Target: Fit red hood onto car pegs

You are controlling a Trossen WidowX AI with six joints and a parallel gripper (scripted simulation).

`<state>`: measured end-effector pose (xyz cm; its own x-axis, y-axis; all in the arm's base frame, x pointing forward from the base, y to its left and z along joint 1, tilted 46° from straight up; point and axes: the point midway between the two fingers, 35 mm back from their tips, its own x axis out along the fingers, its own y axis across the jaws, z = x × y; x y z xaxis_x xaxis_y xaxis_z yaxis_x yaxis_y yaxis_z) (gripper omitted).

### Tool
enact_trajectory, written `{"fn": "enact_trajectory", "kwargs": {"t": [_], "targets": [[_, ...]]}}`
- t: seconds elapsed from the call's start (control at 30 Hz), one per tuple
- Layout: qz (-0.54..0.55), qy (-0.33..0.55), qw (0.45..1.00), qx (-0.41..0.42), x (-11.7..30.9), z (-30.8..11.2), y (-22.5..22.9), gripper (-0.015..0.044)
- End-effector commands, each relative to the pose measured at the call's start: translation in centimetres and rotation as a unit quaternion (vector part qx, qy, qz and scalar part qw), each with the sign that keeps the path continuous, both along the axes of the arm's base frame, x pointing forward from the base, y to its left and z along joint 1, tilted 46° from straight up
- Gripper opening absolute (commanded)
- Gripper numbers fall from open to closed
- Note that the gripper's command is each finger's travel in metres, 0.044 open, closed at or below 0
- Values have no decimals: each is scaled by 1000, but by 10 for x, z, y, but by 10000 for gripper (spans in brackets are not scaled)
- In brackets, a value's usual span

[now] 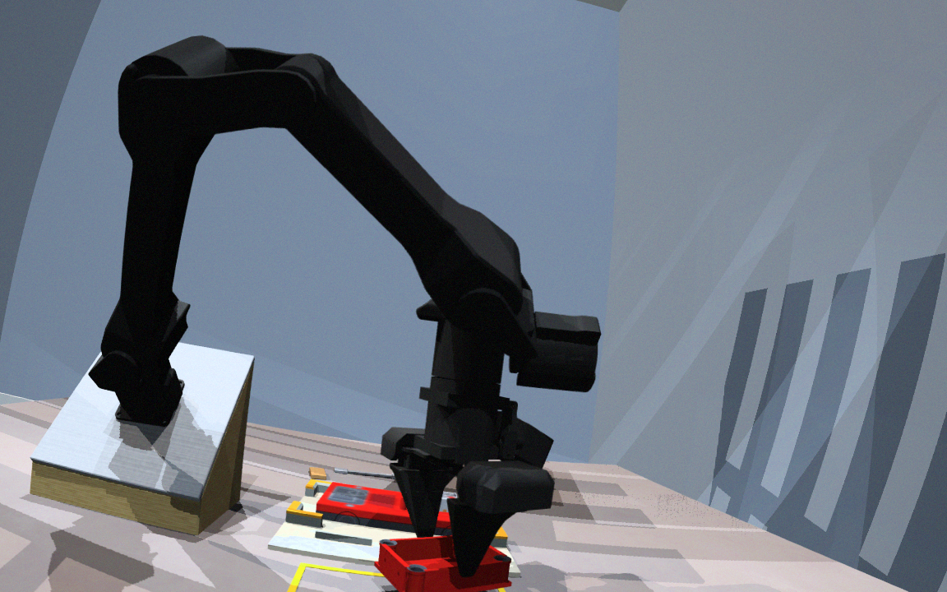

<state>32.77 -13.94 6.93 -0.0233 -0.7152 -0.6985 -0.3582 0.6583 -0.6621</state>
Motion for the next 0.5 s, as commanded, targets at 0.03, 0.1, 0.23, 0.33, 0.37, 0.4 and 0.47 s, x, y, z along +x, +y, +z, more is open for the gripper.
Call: {"fn": "enact_trajectory", "kwargs": {"t": [0.03, 0.1, 0.23, 0.33, 0.37, 0.4, 0.47], "targets": [[0, 9, 1000, 0, -5, -15, -13, 0], [0, 9, 1000, 0, -5, -15, -13, 0], [0, 9, 1000, 0, -5, -15, -13, 0], [0, 9, 1000, 0, -5, -15, -13, 0], [-1, 5, 1000, -1, -4, -13, -12, 26], [-1, 5, 1000, -1, -4, -13, -12, 53], [-1, 5, 1000, -1, -4, -13, -12, 105]]}}
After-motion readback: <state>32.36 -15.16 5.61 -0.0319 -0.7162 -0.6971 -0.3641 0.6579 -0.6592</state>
